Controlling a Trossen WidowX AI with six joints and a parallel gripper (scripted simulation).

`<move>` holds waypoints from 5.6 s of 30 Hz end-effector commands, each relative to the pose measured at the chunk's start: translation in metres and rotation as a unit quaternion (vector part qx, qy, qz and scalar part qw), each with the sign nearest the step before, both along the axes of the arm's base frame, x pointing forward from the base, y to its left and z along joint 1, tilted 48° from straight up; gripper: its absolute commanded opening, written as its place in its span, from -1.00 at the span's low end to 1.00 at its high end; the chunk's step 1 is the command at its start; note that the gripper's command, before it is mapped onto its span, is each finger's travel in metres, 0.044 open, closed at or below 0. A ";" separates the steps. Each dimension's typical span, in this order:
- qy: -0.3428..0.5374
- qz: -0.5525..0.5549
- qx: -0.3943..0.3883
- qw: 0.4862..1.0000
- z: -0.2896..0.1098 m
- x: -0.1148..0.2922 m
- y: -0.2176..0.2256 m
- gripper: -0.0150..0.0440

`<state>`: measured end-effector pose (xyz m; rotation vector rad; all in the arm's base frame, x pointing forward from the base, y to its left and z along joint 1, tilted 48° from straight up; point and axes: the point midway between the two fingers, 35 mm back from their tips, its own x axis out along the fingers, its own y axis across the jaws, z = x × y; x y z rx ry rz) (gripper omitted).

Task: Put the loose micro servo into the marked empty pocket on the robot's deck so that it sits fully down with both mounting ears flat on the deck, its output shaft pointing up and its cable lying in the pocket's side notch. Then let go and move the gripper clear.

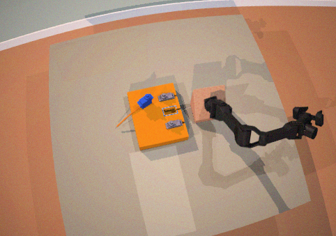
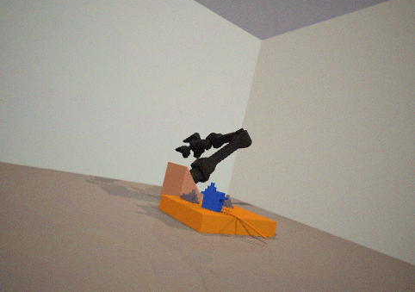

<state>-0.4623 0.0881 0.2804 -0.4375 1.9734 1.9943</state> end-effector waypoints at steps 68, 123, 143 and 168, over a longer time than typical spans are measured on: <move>0.006 -0.274 0.211 0.938 0.067 0.177 0.238 1.00; -0.042 -0.503 0.316 0.804 0.128 0.408 0.306 1.00; -0.073 -0.564 0.317 0.759 0.129 0.464 0.301 1.00; -0.145 -0.735 0.219 0.625 0.097 0.621 0.274 1.00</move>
